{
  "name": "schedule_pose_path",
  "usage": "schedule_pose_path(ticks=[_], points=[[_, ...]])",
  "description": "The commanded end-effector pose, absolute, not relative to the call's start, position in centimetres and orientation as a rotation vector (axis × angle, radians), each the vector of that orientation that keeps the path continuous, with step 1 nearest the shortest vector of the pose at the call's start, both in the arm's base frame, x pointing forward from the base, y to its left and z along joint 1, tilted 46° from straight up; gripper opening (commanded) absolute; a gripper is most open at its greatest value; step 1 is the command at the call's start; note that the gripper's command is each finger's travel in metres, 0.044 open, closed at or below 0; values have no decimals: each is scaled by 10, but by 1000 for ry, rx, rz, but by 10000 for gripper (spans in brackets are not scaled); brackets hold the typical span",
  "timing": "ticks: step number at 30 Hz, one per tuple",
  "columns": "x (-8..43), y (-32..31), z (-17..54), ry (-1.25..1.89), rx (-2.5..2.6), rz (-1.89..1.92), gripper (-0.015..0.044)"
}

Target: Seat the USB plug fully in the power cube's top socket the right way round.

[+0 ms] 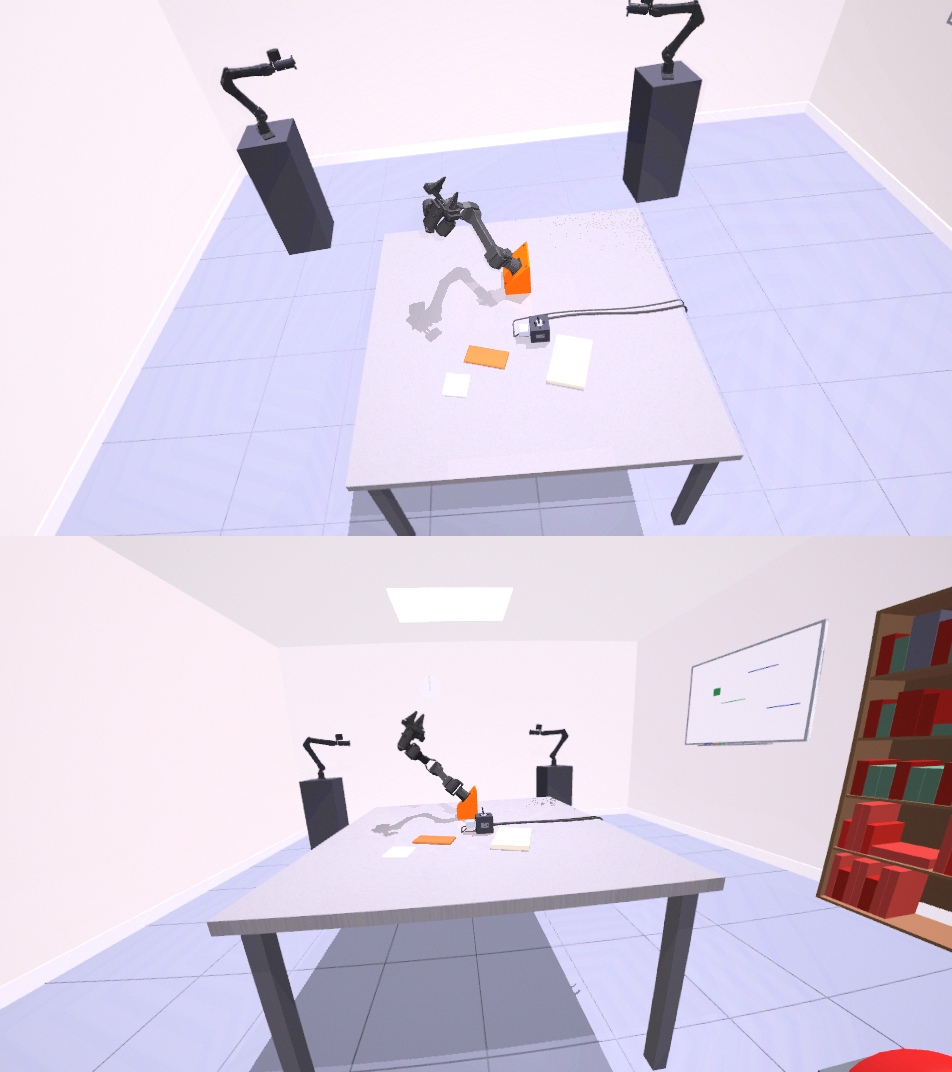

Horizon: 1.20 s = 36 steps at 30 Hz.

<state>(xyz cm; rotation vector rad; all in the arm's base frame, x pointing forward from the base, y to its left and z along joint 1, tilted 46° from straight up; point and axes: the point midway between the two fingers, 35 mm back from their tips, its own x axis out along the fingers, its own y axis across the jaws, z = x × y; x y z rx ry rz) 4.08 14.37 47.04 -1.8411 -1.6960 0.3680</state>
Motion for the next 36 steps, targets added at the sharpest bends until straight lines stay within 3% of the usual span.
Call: schedule_pose_path(ticks=[1, 6, 9, 17, 27, 36], points=[[42, 143, 471, -1689, -1826, 372, 426], [88, 135, 494, -1457, -1394, 503, 440], [154, 128, 499, -1126, -978, 671, 440], [268, 121, 466, -551, -347, 764, 440], [385, 121, 347, 187, 362, 564, 440], [422, 117, 216, 709, 818, 87, 440]])
